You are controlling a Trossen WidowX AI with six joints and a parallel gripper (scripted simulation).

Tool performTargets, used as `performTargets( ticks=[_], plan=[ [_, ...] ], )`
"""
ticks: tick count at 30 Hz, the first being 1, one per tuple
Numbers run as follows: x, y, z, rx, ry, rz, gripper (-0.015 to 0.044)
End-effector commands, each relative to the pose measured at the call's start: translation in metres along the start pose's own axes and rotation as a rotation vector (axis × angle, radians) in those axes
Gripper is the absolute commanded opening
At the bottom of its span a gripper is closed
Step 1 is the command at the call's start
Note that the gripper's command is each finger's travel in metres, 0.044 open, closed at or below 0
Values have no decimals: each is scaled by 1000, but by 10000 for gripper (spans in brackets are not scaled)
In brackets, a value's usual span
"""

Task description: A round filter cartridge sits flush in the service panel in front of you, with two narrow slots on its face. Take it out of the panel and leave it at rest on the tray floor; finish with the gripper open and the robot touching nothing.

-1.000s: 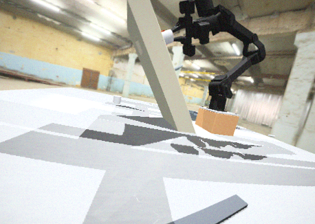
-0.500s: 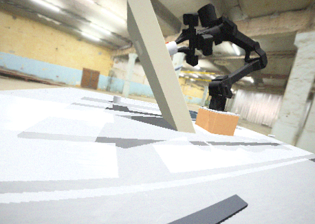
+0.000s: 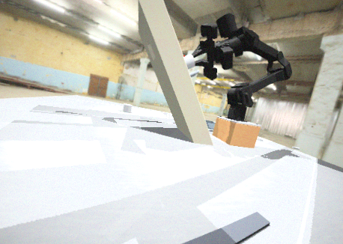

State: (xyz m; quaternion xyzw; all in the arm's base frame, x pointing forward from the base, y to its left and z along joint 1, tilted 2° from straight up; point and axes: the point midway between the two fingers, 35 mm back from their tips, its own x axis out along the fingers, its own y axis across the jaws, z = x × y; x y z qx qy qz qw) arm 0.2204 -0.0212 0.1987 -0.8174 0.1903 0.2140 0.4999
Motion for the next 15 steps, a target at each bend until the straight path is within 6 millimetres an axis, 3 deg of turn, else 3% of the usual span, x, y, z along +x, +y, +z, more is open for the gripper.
performTargets(
  ticks=[1, 11, 15],
  plan=[
    [-1, -2, -1, 0, 3, -6, 111],
    [0, 2, 0, 6, 10, -9, 111],
    [-6, -31, -17, 6, 10, -10, 111]
  ],
)
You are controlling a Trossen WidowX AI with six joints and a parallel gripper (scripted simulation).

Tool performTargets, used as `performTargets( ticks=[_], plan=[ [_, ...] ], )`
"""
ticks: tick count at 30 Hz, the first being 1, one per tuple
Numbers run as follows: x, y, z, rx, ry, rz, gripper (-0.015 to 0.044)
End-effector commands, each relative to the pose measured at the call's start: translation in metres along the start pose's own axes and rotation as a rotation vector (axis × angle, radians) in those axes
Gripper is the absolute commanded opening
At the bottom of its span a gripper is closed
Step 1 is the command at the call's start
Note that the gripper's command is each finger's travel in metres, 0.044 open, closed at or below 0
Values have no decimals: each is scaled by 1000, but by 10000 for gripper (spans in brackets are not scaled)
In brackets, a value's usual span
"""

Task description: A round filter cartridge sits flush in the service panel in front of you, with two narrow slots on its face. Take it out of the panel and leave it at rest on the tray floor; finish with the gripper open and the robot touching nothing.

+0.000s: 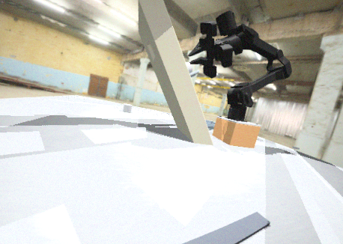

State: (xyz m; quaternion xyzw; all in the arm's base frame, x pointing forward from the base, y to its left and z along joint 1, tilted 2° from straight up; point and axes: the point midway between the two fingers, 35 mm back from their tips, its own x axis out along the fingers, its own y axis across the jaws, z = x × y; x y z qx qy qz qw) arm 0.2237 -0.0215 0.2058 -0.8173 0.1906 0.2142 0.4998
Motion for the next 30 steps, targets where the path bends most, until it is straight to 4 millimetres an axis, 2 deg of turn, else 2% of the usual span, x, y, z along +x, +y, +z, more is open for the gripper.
performTargets(
  ticks=[1, 4, 7, 9, 15, 18, 19, 22, 30],
  plan=[
    [-6, -34, -19, 6, 11, -11, 111],
    [-8, -56, -31, 6, 11, -12, 111],
    [-8, -58, -32, 6, 11, -12, 111],
    [-13, -63, -35, 6, 12, -13, 164],
    [-51, -105, -57, 3, 15, -23, 321],
    [-55, -109, -59, 3, 15, -25, 400],
    [-55, -108, -59, 18, 14, -22, 374],
    [-48, -98, -52, 234, -7, 20, 305],
    [-28, -61, -29, 987, -1, 193, 305]
  ],
)
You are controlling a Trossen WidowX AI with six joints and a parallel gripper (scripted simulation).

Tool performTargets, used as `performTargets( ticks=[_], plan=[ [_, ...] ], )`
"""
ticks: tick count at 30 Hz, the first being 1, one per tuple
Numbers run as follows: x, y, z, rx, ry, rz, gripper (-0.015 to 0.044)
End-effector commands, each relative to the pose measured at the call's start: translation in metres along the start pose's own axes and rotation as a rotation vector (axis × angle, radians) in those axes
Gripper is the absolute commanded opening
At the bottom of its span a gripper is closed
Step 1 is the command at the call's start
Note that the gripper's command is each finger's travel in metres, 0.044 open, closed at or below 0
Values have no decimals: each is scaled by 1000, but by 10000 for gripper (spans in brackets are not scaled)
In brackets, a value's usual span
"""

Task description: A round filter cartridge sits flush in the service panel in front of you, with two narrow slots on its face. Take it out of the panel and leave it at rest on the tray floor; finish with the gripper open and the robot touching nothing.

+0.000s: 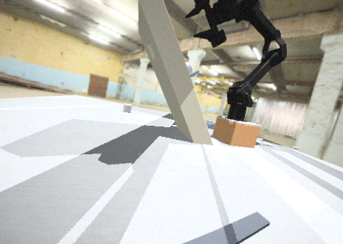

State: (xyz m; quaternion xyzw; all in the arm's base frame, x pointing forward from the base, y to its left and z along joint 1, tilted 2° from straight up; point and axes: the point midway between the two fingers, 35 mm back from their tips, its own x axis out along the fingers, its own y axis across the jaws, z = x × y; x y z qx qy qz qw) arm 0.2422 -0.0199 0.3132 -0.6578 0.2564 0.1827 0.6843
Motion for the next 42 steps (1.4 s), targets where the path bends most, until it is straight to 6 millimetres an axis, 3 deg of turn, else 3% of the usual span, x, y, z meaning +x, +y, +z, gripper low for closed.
performTargets(
  ticks=[1, 7, 15, 30, 42],
  plan=[
    [19, 37, 1, 577, 49, 138, 305],
    [31, 70, 1, 1136, 162, 231, 305],
    [37, 94, 2, 1529, 286, 271, 305],
    [37, 95, 2, 1544, 291, 271, 305],
    [55, 100, 2, 1544, 290, 270, 305]
  ],
)
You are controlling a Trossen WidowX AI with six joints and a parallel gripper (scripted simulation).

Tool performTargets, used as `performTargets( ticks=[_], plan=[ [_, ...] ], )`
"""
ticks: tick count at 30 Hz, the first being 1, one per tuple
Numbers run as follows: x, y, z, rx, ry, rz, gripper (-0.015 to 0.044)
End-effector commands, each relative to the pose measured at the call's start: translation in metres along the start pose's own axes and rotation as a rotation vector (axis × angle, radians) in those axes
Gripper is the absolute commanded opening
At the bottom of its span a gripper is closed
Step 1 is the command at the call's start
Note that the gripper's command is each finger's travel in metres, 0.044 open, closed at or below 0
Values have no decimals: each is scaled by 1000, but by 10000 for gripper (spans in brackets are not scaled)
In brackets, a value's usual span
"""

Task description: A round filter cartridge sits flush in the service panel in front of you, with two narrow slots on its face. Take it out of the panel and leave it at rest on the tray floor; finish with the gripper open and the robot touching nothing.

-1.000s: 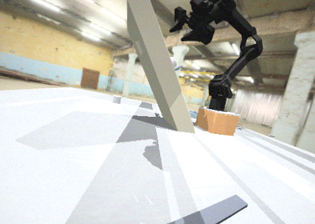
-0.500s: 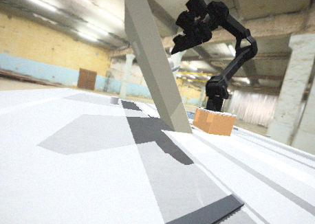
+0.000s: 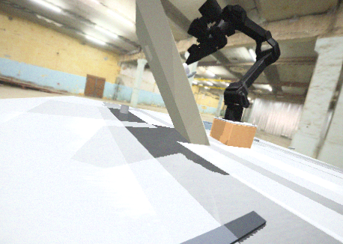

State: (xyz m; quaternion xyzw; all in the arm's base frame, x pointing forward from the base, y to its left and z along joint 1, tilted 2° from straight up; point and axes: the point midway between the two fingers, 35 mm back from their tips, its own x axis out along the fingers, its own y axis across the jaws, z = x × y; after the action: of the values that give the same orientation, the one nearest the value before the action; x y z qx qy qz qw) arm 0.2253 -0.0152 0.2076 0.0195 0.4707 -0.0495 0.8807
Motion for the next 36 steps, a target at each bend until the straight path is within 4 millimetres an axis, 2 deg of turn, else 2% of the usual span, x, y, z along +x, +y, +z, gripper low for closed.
performTargets(
  ticks=[1, 18, 24, 27, 34, 36],
  plan=[
    [9, -1, -2, 6, 9, -4, 305],
    [36, -1, -3, 6, 8, -4, 305],
    [39, -1, -4, 6, 8, -4, 305],
    [36, -1, -1, 10, 2, -7, 226],
    [36, -1, -1, 10, 2, -7, 179],
    [36, -1, -1, 10, 2, -7, 127]
  ],
)
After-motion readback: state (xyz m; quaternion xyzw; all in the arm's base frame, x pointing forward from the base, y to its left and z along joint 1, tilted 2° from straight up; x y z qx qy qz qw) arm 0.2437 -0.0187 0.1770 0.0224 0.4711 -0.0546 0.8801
